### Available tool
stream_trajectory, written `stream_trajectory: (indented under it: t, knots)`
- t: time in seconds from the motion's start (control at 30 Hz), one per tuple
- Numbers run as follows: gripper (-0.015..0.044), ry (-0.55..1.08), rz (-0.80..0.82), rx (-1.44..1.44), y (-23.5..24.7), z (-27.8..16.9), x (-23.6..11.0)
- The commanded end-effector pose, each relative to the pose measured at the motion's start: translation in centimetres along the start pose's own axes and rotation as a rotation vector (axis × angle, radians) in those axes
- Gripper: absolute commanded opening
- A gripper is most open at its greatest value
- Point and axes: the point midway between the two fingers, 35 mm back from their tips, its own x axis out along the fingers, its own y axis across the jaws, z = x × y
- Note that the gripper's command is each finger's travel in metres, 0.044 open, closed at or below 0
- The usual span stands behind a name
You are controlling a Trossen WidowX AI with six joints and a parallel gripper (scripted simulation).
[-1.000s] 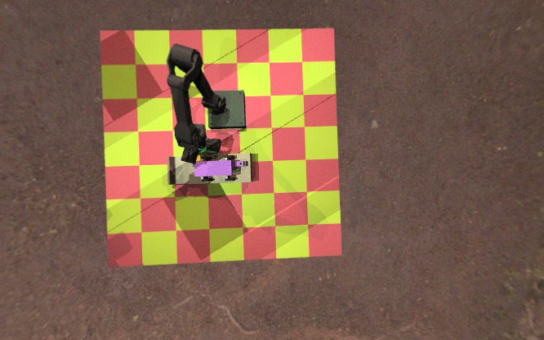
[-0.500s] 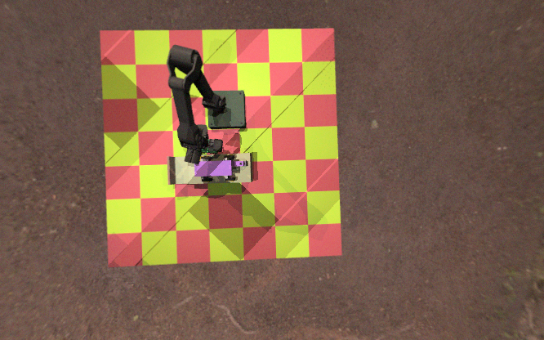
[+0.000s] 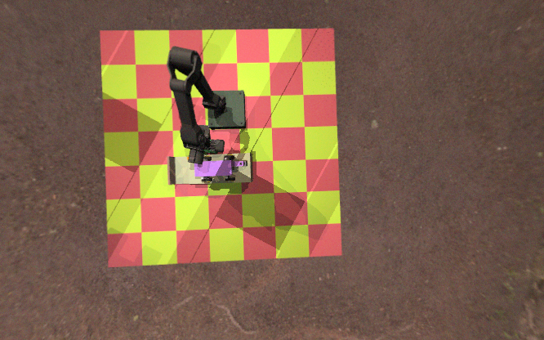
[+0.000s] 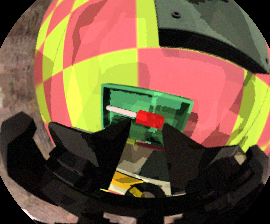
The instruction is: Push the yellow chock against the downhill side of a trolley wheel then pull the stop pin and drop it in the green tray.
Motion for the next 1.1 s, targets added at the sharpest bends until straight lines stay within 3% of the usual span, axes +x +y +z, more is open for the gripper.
stream_trajectory:
  t: [0.0,0.03,0.23,0.6,0.73,1.07]
  knots:
    - [0.019,-0.002,0.003,0.005,-0.1,0.1,0.1]
    - [0.019,-0.002,0.003,0.005,-0.1,0.1,0.1]
    - [0.034,-0.001,0.0,0.0,-0.1,0.0,0.1]
    - [0.034,-0.002,0.002,0.005,0.3,0.2,-2.3]
    - [0.044,-0.002,0.002,0.005,0.5,0.1,-3.3]
    - [0.044,-0.002,0.003,0.006,1.1,0.1,-6.6]
